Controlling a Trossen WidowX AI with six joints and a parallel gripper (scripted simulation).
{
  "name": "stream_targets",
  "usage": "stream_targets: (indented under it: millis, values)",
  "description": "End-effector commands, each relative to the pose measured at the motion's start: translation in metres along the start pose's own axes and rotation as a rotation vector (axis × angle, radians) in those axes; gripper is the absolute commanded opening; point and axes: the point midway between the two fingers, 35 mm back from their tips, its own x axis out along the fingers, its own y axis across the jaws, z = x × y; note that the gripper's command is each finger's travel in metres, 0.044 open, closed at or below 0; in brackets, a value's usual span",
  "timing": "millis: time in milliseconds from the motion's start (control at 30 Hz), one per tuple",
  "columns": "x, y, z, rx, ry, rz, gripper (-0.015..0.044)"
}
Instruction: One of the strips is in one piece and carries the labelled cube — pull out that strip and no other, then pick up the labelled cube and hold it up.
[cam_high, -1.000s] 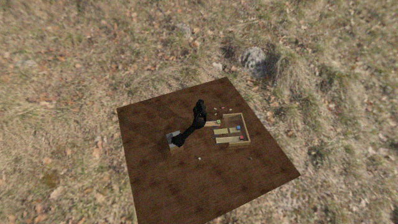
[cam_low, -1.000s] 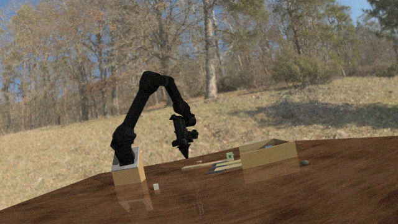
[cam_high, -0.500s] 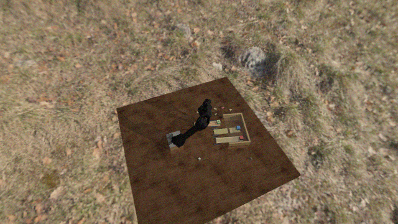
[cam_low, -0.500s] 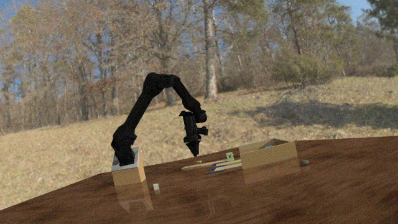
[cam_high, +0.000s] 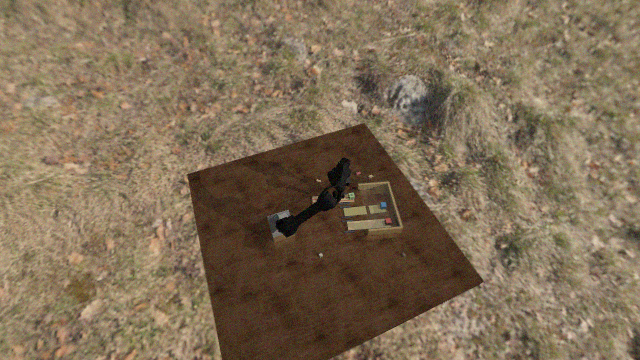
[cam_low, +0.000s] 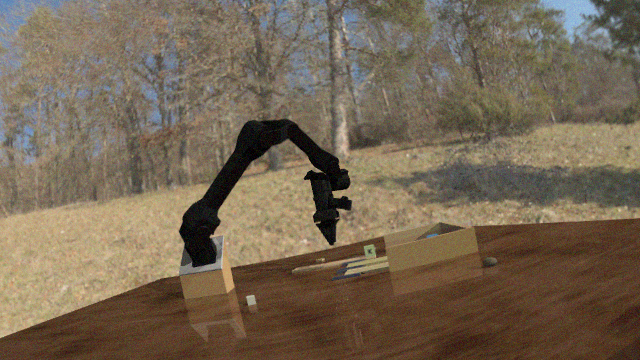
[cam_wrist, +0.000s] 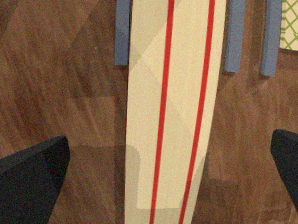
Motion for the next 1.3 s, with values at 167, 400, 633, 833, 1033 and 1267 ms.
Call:
stream_targets:
  millis: [167,400,633,833,1033,1267]
  values:
    - [-0.002,-0.004,0.034,-0.005,0.001,-0.007,0.0440]
    - [-0.005,-0.007,0.060,-0.004,0.000,-0.007,0.0440]
    - [-0.006,-0.011,0.086,-0.003,-0.001,-0.007,0.0440]
    - [-0.004,-0.014,0.102,-0.003,-0.002,-0.008,0.0440]
    - [0.003,-0.014,0.103,-0.003,-0.002,-0.008,0.0282]
    - [0.015,-0.014,0.103,-0.003,-0.002,-0.008,0.0250]
